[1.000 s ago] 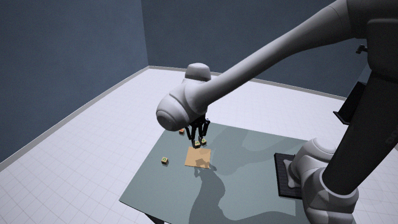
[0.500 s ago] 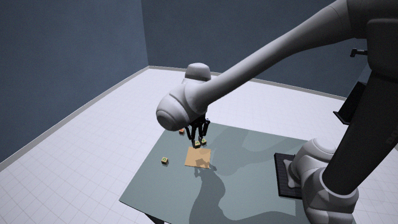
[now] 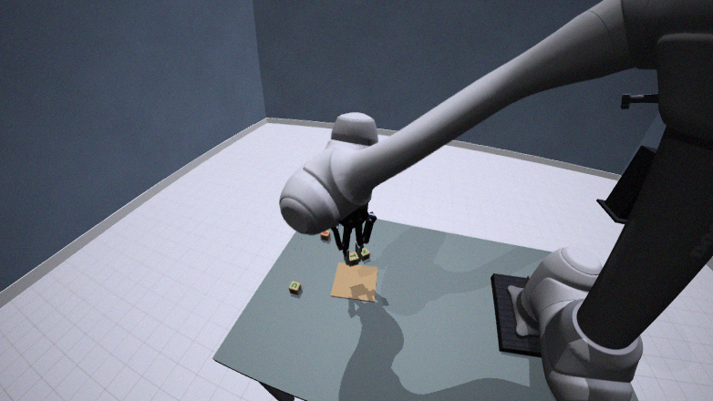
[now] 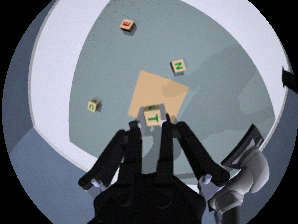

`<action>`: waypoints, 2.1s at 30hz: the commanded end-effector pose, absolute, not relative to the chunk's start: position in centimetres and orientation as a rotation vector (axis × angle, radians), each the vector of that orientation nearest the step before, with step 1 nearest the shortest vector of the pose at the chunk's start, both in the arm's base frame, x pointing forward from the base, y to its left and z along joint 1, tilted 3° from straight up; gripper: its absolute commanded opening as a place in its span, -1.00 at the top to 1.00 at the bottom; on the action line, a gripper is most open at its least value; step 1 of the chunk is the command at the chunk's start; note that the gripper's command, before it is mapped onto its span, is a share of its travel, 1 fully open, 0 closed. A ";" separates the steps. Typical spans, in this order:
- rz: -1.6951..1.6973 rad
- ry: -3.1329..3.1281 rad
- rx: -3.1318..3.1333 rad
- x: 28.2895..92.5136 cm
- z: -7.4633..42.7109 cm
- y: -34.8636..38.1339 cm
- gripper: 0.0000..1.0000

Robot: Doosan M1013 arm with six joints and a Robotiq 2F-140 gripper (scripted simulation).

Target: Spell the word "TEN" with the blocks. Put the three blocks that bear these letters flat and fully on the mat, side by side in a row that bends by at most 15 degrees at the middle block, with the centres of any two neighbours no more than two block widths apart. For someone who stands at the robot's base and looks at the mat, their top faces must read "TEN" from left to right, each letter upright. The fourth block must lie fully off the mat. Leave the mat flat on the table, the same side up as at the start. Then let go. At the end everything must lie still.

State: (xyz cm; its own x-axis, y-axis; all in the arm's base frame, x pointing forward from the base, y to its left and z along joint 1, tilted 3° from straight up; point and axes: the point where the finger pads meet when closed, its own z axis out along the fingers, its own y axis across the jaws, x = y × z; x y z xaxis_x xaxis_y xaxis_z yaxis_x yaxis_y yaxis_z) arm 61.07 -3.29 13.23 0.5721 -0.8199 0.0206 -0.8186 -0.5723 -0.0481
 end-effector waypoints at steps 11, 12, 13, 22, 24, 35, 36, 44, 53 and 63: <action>-0.066 1.454 -2.746 61.2 13.7 -3.5 0.68; -0.066 1.466 -2.739 61.2 13.7 -3.4 0.68; -0.066 1.483 -2.730 61.2 13.7 -3.4 0.68; -0.060 1.739 -2.570 61.2 13.7 -3.1 0.68; -0.057 1.843 -2.494 61.1 13.7 -3.0 0.68; -0.046 2.227 -2.151 61.0 13.8 -2.5 0.68; -0.046 2.227 -2.151 61.0 13.8 -2.5 0.68; -0.035 2.529 -1.780 61.0 13.8 -2.1 0.68; -0.026 2.717 -1.472 60.9 13.8 -1.7 0.68; -0.011 2.943 -0.935 60.8 13.8 -1.2 0.68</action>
